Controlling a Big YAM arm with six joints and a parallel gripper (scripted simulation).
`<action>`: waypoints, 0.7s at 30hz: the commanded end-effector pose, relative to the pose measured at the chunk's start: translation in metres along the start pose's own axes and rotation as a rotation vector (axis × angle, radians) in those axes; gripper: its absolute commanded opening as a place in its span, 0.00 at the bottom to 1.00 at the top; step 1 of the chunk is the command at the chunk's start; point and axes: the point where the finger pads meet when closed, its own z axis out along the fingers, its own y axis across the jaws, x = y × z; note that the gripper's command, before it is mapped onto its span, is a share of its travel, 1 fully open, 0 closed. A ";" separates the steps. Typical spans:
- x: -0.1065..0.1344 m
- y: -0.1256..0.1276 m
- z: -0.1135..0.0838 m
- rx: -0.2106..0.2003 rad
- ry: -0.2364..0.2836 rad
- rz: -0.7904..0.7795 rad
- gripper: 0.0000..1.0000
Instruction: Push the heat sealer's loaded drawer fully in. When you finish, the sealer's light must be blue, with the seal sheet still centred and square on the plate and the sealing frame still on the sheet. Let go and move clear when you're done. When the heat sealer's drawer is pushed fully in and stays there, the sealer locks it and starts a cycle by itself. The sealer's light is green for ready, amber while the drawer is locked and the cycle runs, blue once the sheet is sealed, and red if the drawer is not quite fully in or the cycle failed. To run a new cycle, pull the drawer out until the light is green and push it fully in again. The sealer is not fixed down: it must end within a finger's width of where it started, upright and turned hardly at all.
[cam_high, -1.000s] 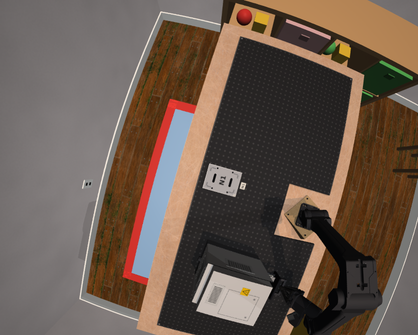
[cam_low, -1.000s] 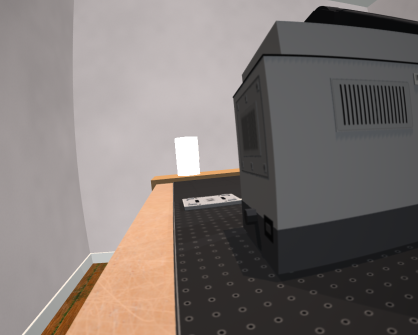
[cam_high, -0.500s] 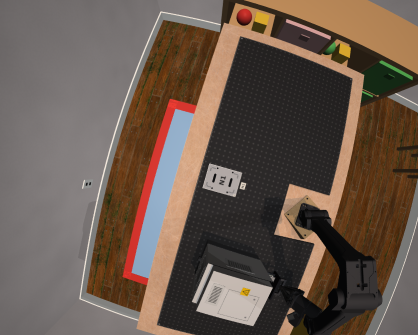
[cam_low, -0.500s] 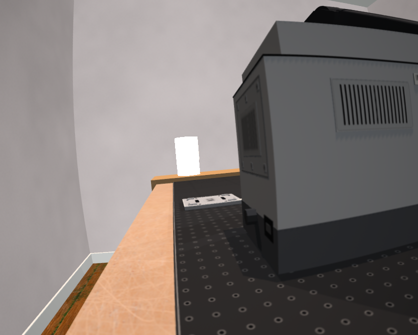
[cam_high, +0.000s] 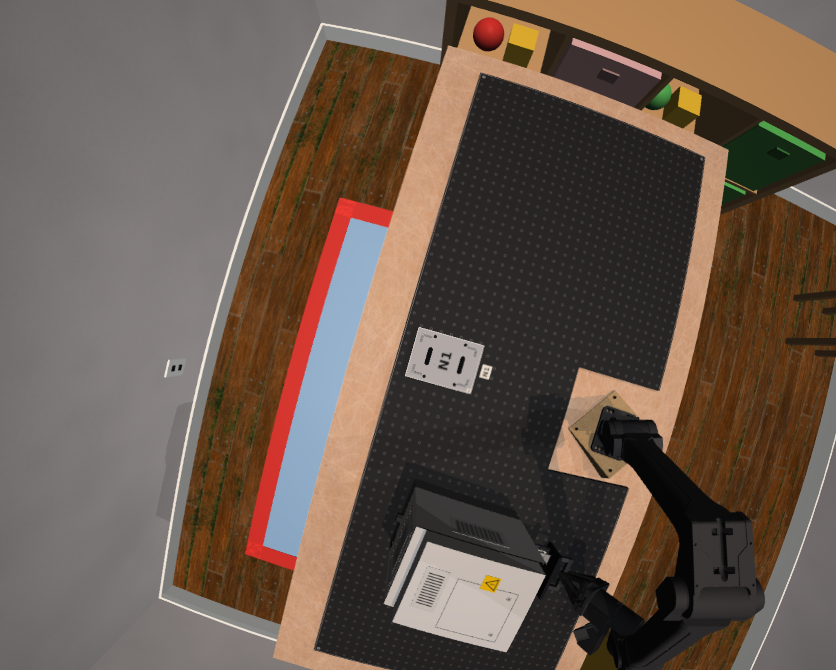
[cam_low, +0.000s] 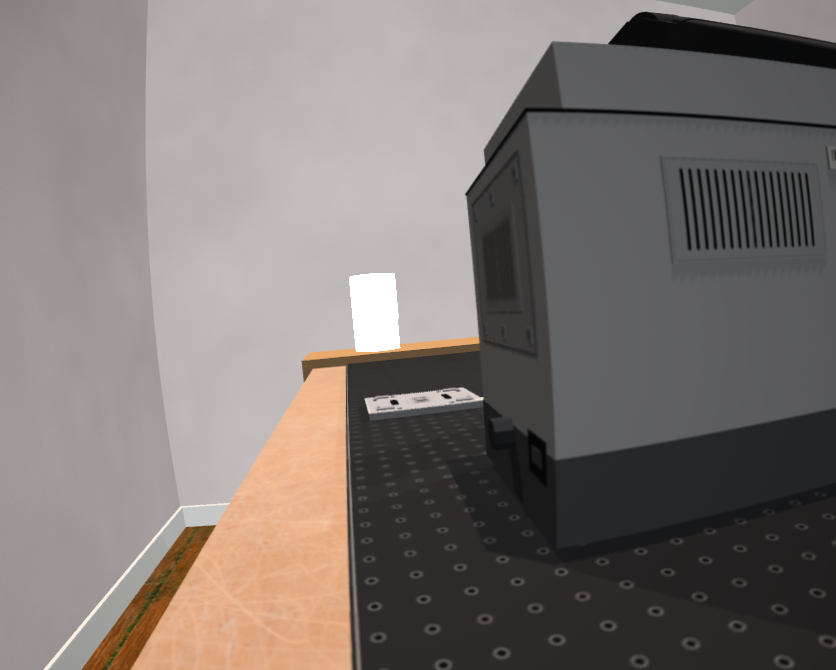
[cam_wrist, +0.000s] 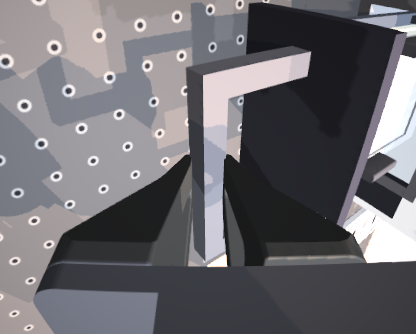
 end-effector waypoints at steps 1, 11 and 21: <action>-0.009 -0.002 -0.007 -0.006 -0.018 0.012 0.00; -0.003 -0.014 0.004 -0.008 -0.011 0.013 0.00; -0.003 -0.028 0.014 -0.007 -0.011 0.013 0.00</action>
